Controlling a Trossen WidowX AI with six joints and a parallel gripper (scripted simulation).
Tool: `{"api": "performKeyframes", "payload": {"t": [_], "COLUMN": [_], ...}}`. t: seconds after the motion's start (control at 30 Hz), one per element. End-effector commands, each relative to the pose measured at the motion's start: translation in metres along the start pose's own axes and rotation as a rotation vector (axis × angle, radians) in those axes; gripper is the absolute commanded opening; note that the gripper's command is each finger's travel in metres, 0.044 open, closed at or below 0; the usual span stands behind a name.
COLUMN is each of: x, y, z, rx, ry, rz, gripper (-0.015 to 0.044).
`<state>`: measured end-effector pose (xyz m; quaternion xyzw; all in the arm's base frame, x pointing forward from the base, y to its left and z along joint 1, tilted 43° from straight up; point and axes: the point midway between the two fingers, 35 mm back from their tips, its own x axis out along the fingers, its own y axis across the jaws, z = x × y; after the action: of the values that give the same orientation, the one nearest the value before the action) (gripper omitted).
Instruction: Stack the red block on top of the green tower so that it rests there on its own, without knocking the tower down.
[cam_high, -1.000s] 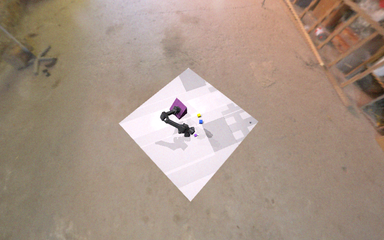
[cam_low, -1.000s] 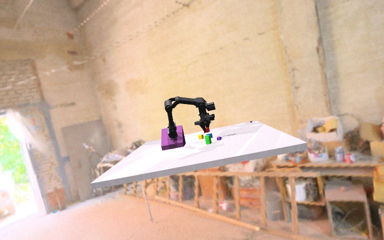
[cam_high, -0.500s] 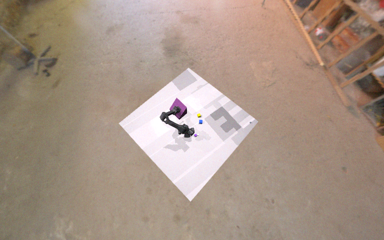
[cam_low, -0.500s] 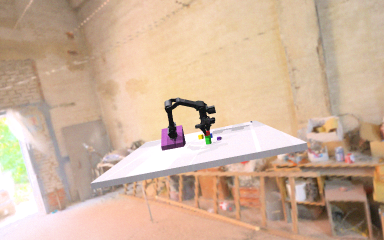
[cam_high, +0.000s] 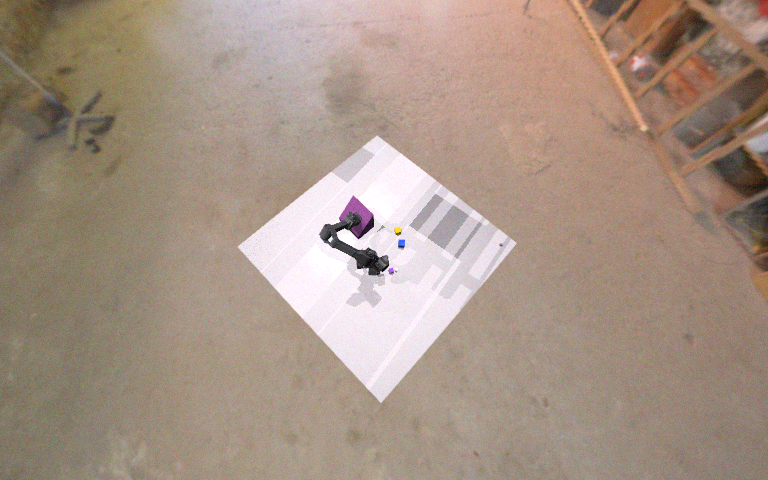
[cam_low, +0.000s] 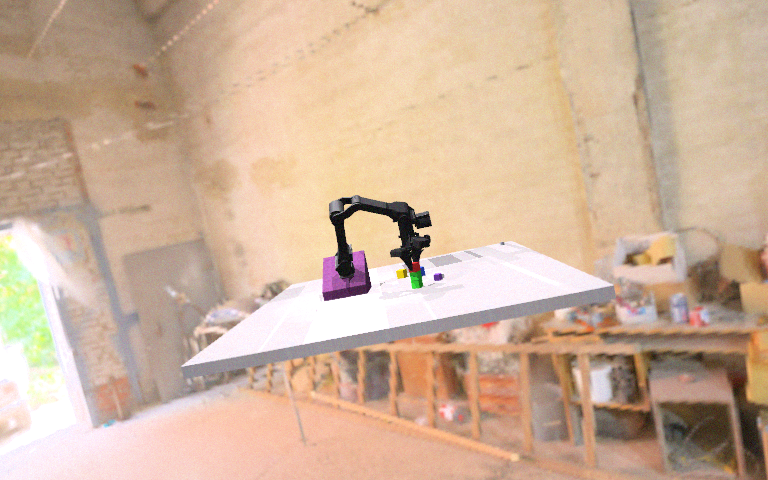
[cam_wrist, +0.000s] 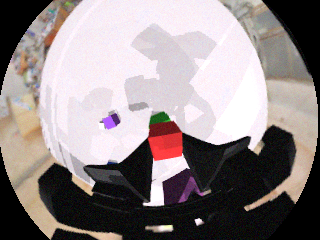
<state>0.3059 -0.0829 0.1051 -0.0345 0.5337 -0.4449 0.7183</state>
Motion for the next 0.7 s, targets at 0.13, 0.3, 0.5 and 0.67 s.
{"api": "performKeyframes", "payload": {"t": [0.13, 0.3, 0.5, 0.67], "x": [0.0007, 0.0, 0.0, 0.0], "y": [-0.0002, 0.0001, 0.0001, 0.0001], "z": [0.0003, 0.0, 0.0, 0.0], "rx": [-0.007, 0.0, 0.0, 0.0], "ry": [-0.003, 0.0, 0.0, 0.0], "rz": [-0.004, 0.0, 0.0, 0.0], "gripper": [0.0, 0.0079, 0.0236, 0.0368]}}
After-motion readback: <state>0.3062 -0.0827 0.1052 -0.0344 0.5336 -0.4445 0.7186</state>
